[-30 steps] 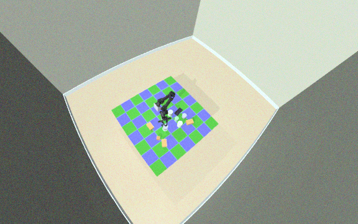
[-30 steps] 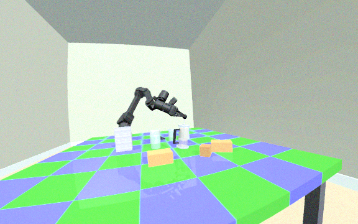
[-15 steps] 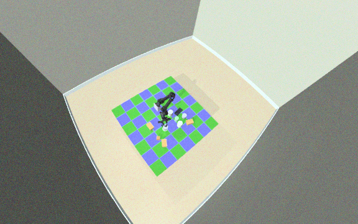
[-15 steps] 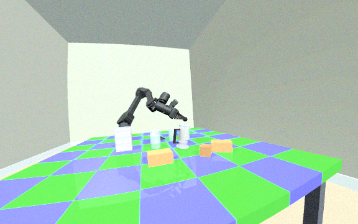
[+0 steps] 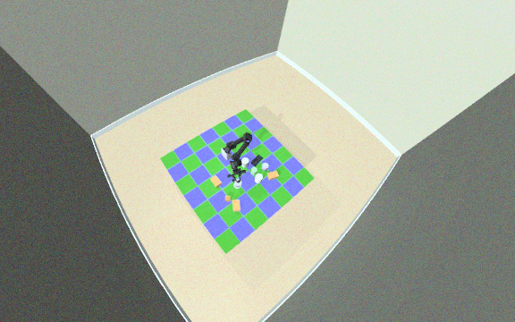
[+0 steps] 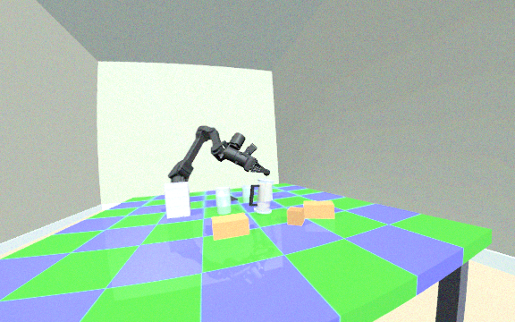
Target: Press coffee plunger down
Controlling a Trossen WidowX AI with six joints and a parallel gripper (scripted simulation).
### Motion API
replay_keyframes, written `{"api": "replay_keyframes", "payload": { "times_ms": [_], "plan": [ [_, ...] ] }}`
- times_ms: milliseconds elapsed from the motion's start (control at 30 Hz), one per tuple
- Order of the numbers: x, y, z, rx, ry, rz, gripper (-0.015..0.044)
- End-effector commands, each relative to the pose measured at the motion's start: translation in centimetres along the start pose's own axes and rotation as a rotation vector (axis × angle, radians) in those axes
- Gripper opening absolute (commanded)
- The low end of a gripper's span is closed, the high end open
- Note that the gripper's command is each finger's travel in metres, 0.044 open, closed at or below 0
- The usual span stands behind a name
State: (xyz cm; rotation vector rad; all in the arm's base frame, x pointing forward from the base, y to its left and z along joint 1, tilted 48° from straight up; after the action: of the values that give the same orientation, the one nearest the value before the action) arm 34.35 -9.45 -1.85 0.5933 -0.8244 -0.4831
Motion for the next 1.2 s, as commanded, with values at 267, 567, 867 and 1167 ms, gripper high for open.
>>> {"api": "replay_keyframes", "payload": {
  "times_ms": [267,567,867,1167],
  "plan": [
    [-0.35,-0.02,-0.41,0.004,0.020,-0.011,0.0119],
    [-0.29,-0.06,-0.51,0.004,0.020,-0.011,0.0119],
    [0.02,-0.09,-0.27,0.003,0.007,-0.004,0.0119],
    [0.02,-0.09,-0.27,0.003,0.007,-0.004,0.0355]
  ]
}}
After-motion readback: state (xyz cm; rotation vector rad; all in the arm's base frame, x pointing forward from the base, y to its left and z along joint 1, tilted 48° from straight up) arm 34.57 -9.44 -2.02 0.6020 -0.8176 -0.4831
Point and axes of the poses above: the point midway between the two fingers, 35 mm back from their tips, its own z axis back along the fingers, its own y axis across the jaws, x = y × z, the point moved 5 cm from there along z, back along the fingers, and after that the axes turned 4 degrees about z, right-handed, at the moved point
